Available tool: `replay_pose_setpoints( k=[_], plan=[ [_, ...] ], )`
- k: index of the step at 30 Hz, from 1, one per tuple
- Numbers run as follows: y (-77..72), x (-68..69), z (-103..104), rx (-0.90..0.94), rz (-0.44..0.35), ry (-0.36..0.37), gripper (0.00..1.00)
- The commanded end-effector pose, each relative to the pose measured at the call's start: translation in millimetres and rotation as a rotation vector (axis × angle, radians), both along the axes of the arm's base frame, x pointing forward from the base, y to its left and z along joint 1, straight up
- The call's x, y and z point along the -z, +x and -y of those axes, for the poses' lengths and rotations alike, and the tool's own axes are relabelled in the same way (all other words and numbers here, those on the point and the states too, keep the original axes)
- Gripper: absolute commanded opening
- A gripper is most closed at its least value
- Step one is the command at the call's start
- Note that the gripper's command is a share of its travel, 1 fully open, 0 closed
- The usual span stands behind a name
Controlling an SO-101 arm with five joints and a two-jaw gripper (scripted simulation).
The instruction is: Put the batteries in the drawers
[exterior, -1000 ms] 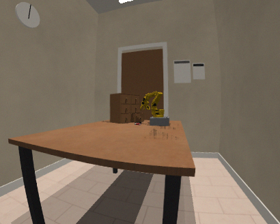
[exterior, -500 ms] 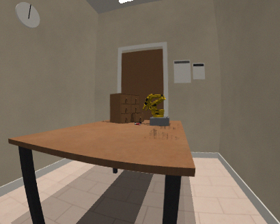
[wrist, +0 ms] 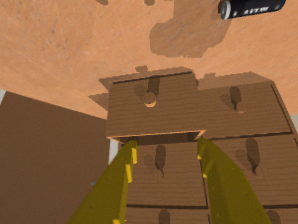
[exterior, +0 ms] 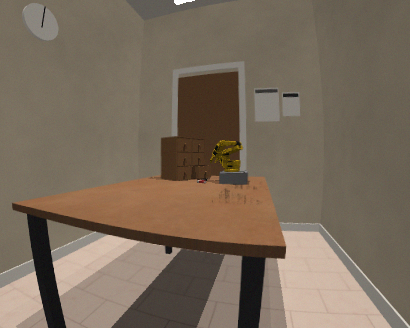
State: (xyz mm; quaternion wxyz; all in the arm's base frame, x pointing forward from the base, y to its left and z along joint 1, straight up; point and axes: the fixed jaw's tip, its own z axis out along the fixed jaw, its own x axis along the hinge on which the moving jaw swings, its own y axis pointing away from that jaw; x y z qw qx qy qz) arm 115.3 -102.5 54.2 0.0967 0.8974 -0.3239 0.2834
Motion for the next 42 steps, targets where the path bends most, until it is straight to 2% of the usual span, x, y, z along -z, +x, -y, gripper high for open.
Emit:
replay_pose_setpoints(
  k=[1, 5, 10, 25, 27, 28, 42],
  plan=[
    [-2.7, 6.2, 12, 0.042, 0.063, -0.081, 0.22],
    [-6.4, 11.4, 25, 0.089, 0.112, -0.16, 0.22],
    [-6.4, 11.4, 25, 0.089, 0.112, -0.16, 0.21],
    [11.8, 18.8, 38, 0.072, 0.151, -0.189, 0.21],
    [11.8, 18.8, 38, 0.072, 0.151, -0.189, 0.21],
    [3.0, 8.6, 32, 0.087, 0.151, -0.187, 0.21],
    [3.0, 8.6, 32, 0.087, 0.151, -0.187, 0.21]
  ],
)
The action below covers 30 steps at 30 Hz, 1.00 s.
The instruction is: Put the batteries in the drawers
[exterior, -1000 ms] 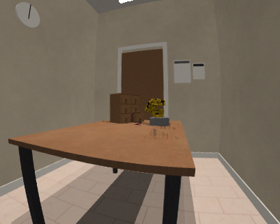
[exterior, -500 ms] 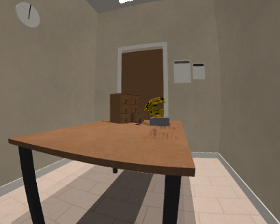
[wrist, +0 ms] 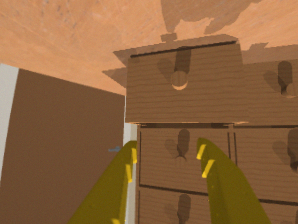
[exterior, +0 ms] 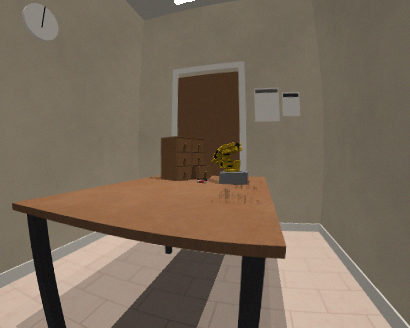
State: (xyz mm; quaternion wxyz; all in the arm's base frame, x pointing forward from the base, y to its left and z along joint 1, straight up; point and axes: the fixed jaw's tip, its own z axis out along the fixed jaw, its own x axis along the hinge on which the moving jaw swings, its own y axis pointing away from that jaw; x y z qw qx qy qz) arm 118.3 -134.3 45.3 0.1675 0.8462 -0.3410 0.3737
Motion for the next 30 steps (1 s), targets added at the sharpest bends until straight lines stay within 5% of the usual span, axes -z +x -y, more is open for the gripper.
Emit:
replay_pose_setpoints(
  k=[1, 30],
  plan=[
    [0.1, -0.3, 0, 0.0, 0.002, 0.0, 0.21],
    [27.5, 4.6, 17, -0.035, 0.031, -0.024, 0.21]
  ],
)
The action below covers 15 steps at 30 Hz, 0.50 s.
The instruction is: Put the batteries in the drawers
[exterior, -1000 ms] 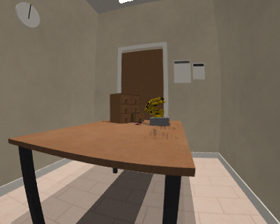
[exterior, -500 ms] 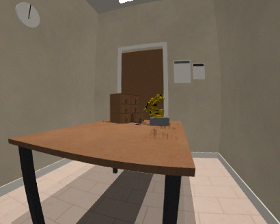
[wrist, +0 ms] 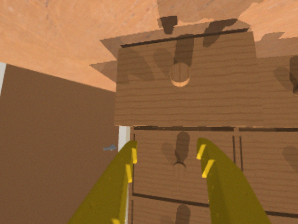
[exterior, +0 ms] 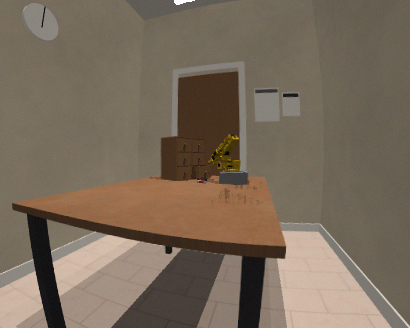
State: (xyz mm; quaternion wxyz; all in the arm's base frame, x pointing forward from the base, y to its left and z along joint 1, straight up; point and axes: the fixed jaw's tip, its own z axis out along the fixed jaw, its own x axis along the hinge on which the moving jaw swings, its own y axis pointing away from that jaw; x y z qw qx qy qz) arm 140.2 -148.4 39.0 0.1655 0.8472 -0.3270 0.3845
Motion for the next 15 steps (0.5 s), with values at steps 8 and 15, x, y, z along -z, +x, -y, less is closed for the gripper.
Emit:
replay_pose_setpoints(
  k=[8, 15],
  plan=[
    [9.3, 0.7, 5, -0.01, 0.02, -0.013, 0.21],
    [18.2, 8.6, 9, -0.022, 0.03, -0.02, 0.21]
  ],
)
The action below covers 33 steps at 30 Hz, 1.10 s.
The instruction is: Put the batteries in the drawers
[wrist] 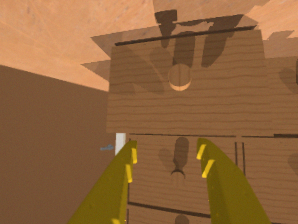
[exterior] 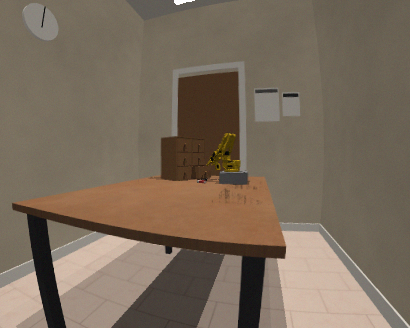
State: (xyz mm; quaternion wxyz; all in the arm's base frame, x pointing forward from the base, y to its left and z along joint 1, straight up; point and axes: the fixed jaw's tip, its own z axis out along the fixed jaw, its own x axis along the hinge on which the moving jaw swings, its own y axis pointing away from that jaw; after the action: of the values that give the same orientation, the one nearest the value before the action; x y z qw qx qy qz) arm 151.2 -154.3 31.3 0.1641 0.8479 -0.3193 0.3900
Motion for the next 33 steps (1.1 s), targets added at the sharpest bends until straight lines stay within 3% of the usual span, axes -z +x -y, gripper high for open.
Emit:
replay_pose_setpoints(
  k=[1, 8, 15, 25, 33],
  plan=[
    [7.2, 0.8, 4, -0.006, 0.023, -0.013, 0.21],
    [7.2, 0.8, 4, -0.006, 0.023, -0.013, 0.21],
    [17.6, 16.2, 8, -0.022, 0.037, -0.023, 0.21],
    [17.6, 16.2, 8, -0.022, 0.037, -0.023, 0.21],
    [23.6, 32.5, 8, -0.036, 0.049, -0.032, 0.21]
  ],
)
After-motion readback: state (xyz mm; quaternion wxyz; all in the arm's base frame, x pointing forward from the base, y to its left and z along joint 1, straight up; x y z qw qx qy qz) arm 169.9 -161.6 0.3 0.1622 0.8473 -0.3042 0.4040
